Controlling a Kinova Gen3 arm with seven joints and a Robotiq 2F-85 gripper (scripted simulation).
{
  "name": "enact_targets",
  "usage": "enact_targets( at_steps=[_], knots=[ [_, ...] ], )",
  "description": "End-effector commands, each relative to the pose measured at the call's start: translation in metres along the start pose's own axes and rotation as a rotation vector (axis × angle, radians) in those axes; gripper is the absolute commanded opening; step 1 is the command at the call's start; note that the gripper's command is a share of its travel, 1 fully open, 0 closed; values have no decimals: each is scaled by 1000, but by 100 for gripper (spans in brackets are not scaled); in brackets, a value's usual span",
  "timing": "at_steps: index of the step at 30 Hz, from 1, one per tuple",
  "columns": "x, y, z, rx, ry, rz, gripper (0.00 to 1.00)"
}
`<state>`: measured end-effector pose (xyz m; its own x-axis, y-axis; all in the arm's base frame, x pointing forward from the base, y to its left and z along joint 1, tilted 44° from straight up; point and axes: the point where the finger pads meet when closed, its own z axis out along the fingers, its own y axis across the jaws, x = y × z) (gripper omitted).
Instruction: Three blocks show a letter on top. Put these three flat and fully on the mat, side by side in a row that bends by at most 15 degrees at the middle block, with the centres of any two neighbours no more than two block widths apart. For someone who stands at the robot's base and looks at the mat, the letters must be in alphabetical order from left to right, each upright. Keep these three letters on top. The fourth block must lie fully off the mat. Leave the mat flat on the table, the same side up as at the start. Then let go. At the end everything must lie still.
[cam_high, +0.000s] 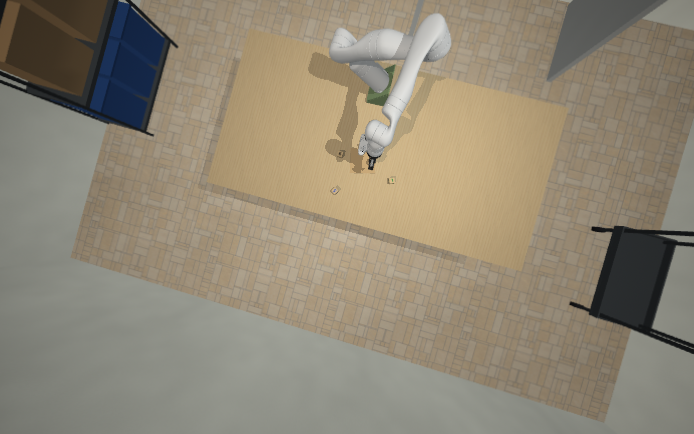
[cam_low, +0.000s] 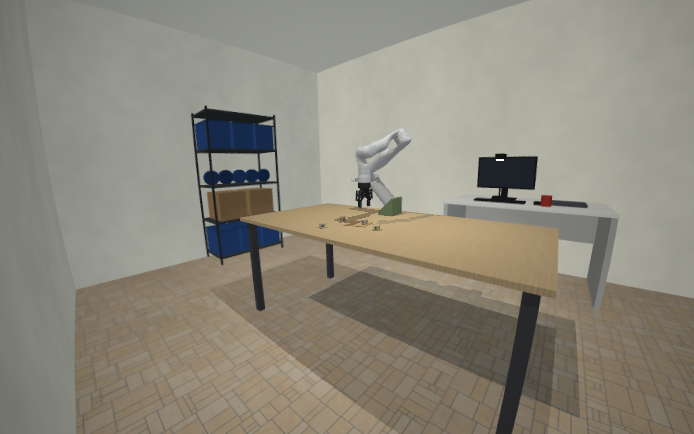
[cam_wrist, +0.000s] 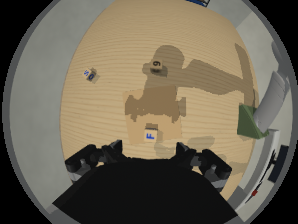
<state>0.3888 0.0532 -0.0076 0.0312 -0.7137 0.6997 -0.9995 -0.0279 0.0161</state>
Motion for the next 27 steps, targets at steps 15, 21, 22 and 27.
enact_targets(
  at_steps=[15, 21, 22, 27],
  knots=[
    [-6, -8, -2, 8, -4, -164, 100],
    [-10, -13, -3, 13, -5, -280, 100],
    [-10, -13, -3, 13, -5, -280, 100],
    [-14, -16, -4, 16, -5, -372, 100]
  ],
)
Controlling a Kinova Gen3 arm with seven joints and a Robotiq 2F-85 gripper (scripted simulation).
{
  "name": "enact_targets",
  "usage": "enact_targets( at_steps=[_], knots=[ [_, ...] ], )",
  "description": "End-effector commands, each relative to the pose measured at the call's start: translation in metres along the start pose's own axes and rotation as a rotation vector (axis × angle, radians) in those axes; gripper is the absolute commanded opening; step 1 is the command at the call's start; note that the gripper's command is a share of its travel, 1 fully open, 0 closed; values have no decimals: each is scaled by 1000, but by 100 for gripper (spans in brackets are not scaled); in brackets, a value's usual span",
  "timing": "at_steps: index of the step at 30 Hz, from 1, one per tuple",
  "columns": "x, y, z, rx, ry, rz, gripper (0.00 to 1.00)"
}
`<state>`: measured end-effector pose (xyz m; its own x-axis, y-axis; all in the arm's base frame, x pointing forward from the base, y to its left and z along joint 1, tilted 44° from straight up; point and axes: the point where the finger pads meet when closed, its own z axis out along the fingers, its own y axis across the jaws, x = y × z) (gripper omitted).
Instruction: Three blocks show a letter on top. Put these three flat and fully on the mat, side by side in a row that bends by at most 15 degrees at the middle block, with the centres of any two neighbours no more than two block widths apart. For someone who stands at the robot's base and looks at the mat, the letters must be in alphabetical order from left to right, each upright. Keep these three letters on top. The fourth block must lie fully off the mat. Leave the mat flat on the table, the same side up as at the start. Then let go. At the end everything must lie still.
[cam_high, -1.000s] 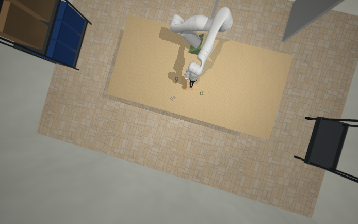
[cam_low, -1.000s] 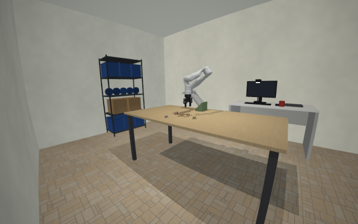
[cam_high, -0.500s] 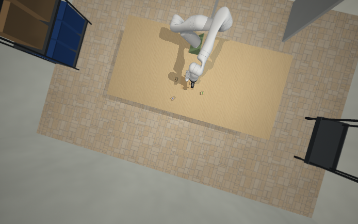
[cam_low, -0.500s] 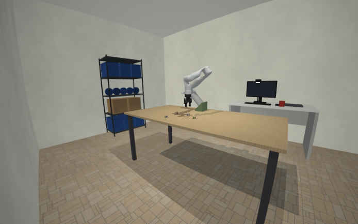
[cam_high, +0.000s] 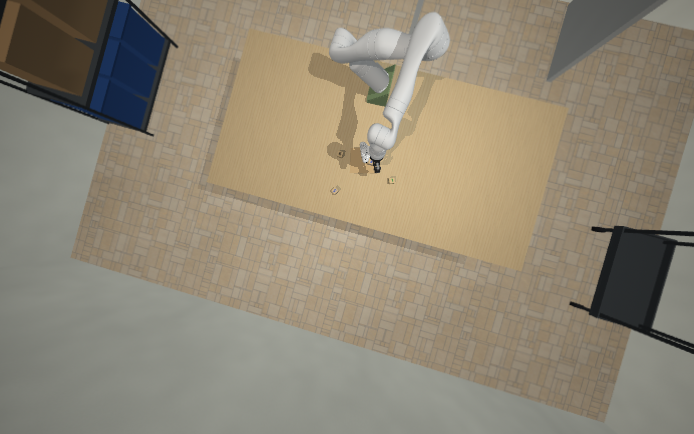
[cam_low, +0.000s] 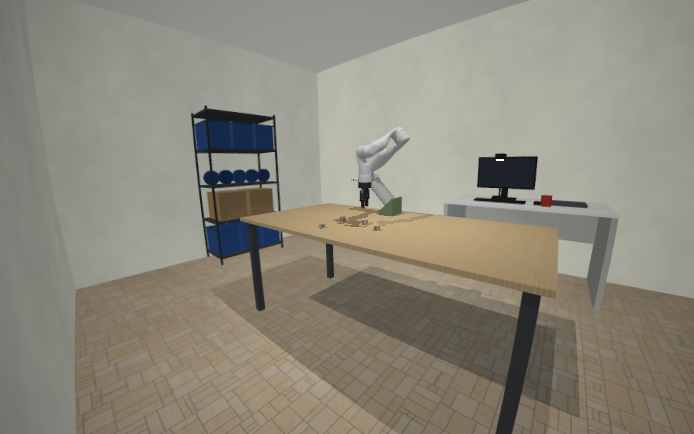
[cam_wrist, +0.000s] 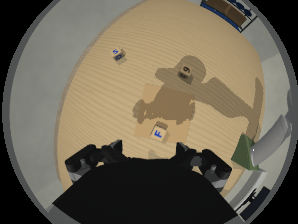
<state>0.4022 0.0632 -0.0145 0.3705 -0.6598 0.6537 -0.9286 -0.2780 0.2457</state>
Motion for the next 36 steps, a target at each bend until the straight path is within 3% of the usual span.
enact_targets(
  at_steps=[1, 13, 36],
  knots=[
    [-2, -4, -2, 6, -5, -48, 100],
    [-8, -18, -4, 15, -4, -336, 100],
    [-27, -50, -6, 28, 8, -1112, 100]
  ],
)
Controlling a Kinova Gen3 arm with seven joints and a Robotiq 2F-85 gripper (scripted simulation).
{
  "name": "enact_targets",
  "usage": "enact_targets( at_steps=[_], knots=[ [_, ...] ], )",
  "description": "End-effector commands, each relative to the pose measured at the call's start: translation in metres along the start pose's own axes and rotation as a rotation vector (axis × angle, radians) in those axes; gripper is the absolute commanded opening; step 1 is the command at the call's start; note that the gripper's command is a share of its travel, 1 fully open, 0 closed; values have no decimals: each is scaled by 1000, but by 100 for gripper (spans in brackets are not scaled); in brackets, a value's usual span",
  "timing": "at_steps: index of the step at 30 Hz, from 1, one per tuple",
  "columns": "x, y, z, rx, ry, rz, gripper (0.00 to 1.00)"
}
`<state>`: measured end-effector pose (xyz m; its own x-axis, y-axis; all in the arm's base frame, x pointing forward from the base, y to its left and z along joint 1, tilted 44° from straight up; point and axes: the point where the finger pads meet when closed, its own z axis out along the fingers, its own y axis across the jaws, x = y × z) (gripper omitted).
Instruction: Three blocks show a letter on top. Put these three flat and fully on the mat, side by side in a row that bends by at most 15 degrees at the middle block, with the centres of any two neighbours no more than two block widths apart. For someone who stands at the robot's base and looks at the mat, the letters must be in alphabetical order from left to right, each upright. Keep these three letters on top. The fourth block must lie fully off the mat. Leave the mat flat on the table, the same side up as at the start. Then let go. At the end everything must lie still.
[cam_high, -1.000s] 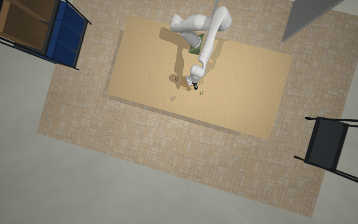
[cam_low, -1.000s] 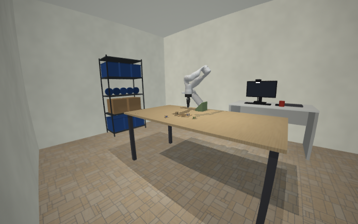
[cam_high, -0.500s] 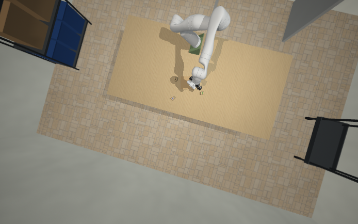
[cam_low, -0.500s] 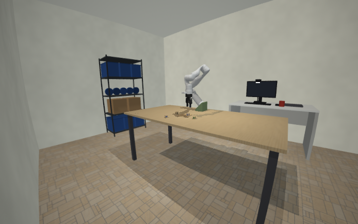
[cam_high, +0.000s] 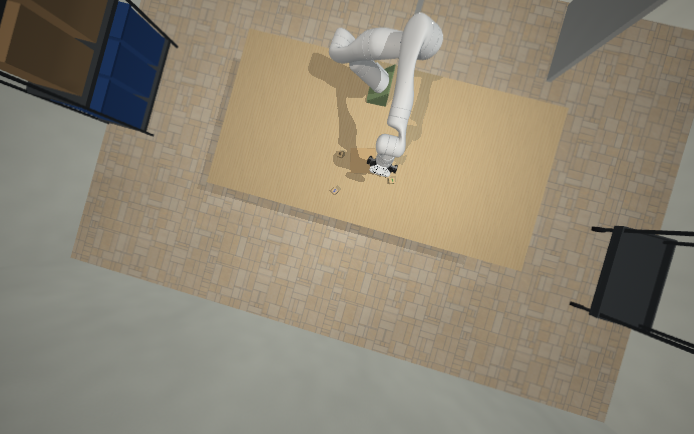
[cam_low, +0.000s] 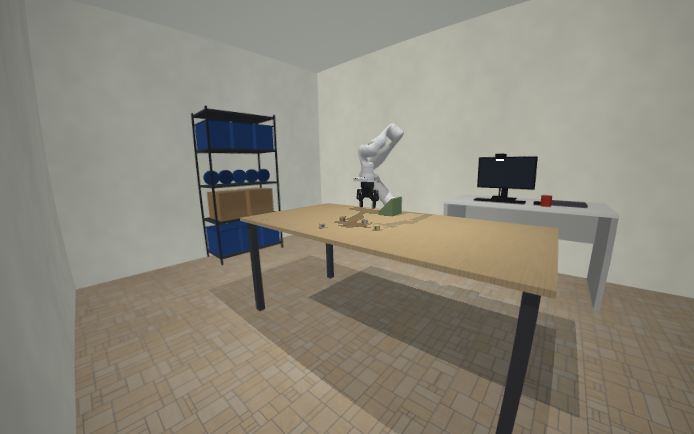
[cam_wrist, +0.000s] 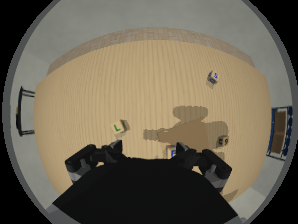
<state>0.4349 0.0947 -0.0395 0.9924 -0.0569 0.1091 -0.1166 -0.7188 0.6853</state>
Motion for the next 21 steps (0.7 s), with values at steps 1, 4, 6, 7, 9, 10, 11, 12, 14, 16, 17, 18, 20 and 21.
enact_targets(
  at_steps=[1, 4, 6, 7, 9, 10, 11, 12, 14, 16, 17, 18, 20, 21],
  knots=[
    [4, -6, -2, 11, 1, -79, 100],
    [6, -11, -2, 11, 2, -201, 100],
    [8, -14, -2, 11, 3, -282, 100],
    [8, -16, -2, 11, 3, -323, 100],
    [9, -19, -2, 11, 3, -405, 100],
    [9, -19, -2, 11, 3, -405, 100],
    [9, -19, -2, 11, 3, -405, 100],
    [10, -20, -2, 11, 3, -446, 100],
    [11, -24, -1, 11, 3, -527, 100],
    [12, -27, -1, 11, 3, -608, 100],
    [13, -29, -1, 11, 3, -648, 100],
    [13, -30, -1, 11, 3, -688, 100],
    [14, -33, 0, 11, 3, -767, 100],
    [14, -35, 0, 11, 2, -806, 100]
  ],
)
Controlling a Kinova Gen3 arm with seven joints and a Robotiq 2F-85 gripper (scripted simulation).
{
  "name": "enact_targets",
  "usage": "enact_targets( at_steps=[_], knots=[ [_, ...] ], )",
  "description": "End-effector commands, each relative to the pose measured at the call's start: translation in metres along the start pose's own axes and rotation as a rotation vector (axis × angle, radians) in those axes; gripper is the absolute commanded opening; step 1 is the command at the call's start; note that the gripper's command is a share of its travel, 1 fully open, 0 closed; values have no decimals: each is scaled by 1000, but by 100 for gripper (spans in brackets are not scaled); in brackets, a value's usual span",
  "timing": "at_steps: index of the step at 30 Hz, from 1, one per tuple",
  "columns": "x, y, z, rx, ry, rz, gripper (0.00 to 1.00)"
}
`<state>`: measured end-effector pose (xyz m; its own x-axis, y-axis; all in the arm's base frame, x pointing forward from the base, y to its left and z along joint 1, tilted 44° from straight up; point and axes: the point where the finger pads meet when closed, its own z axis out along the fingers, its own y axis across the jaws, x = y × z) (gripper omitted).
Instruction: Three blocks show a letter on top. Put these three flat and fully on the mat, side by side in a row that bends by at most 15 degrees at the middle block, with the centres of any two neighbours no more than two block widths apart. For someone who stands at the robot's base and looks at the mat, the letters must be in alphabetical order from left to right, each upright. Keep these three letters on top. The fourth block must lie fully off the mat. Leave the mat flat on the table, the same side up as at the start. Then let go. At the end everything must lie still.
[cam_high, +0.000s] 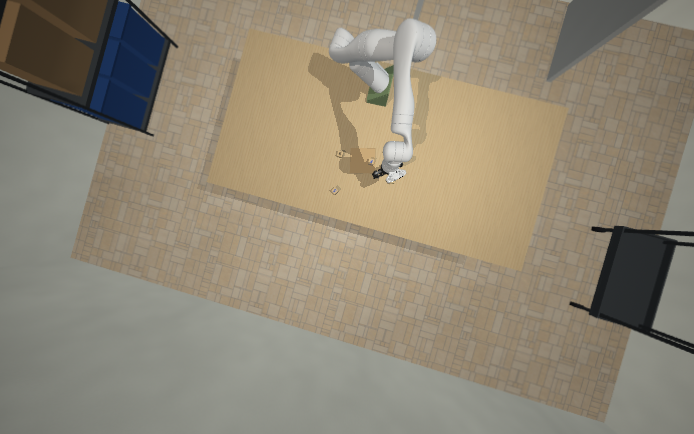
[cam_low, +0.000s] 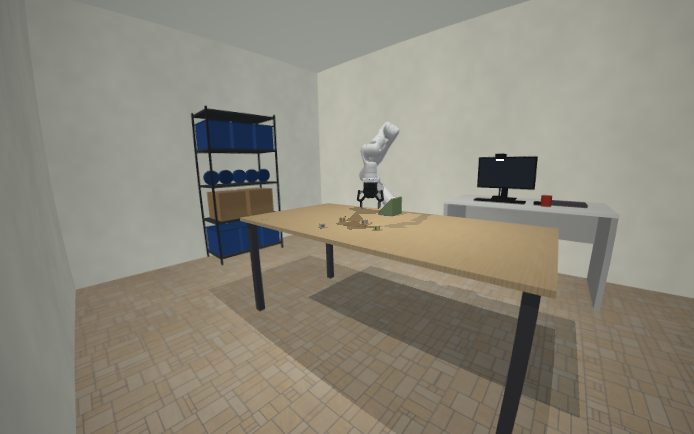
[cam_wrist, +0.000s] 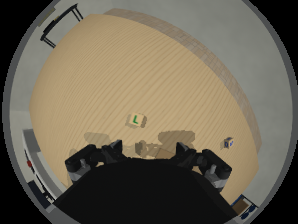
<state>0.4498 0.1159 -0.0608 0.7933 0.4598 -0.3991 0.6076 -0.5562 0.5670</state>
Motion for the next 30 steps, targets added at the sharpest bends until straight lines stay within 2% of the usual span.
enact_targets(
  at_steps=[1, 22, 24, 30],
  knots=[
    [6, -1, -1, 8, 6, -74, 100],
    [25, -17, 4, 13, -5, -721, 100],
    [25, -17, 4, 13, -5, -721, 100],
    [29, -21, 6, 16, -8, -879, 100]
  ],
)
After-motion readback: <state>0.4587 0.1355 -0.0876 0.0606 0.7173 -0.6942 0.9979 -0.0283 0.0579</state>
